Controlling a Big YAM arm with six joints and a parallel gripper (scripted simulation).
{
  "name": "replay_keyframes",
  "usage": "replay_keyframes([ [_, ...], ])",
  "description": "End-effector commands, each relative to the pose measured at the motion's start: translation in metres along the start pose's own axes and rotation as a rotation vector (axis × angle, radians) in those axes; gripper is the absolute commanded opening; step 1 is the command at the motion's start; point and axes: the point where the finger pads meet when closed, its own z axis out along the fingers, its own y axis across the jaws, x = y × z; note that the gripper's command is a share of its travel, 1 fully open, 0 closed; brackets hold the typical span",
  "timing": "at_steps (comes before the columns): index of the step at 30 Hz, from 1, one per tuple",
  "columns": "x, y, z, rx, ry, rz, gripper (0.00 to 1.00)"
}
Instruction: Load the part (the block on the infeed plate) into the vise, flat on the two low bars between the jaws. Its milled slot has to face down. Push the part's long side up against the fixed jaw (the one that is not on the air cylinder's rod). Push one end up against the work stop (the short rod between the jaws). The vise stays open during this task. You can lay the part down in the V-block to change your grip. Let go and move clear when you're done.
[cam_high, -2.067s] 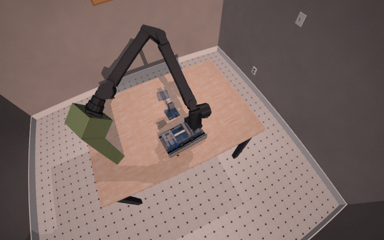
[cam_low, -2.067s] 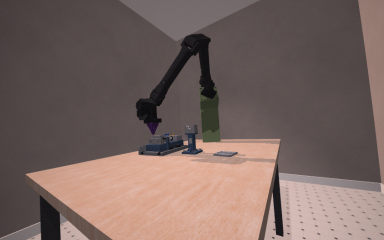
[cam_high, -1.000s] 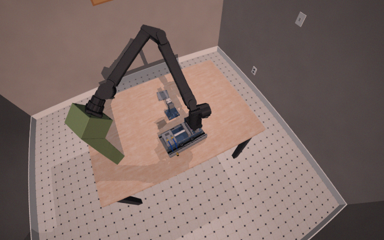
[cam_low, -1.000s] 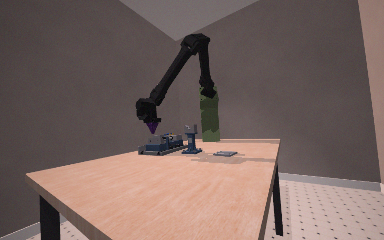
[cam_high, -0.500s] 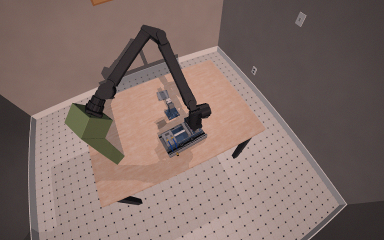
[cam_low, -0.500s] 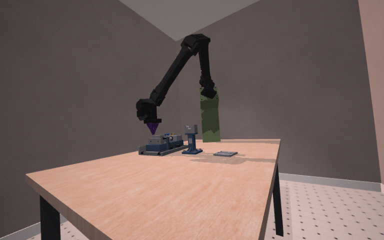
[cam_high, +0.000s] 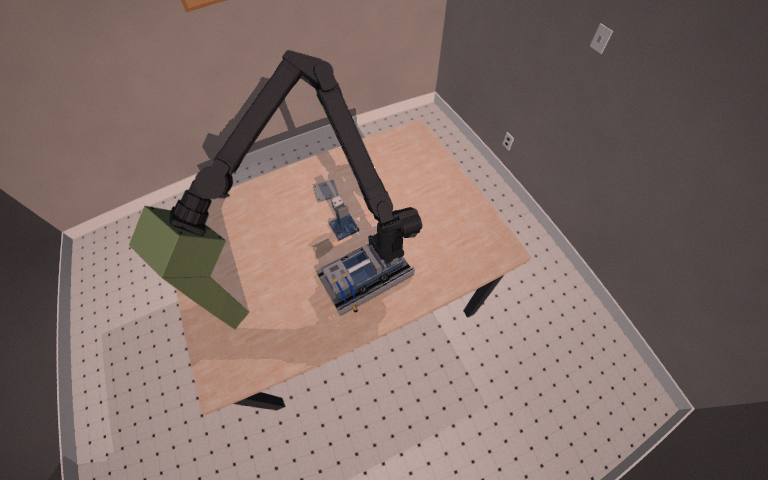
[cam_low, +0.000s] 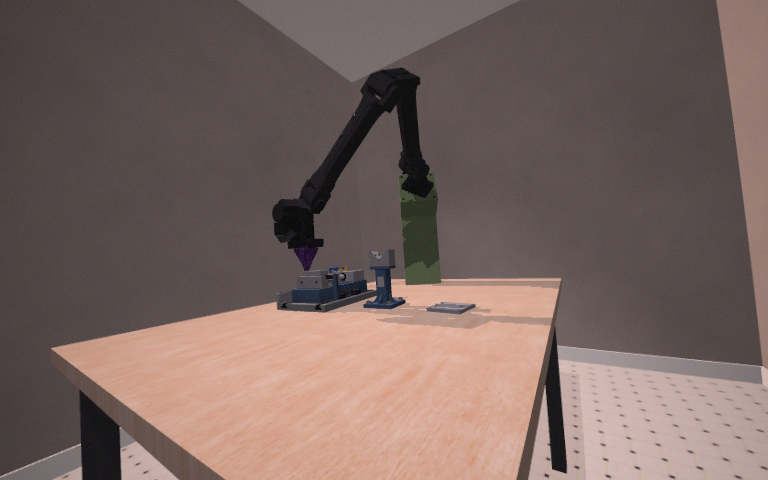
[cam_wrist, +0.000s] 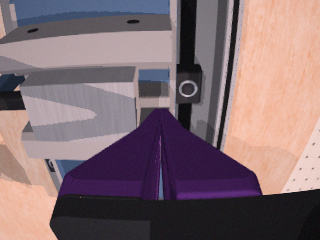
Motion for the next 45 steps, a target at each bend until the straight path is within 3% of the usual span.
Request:
replay_keyframes([
  [1, -0.0064, 0.0084, 0.0117, -0.013, -0.005, -0.011, 0.0],
  [45, -0.0047, 0.0087, 0.0153, -0.014, -0.003, -0.009, 0.0],
])
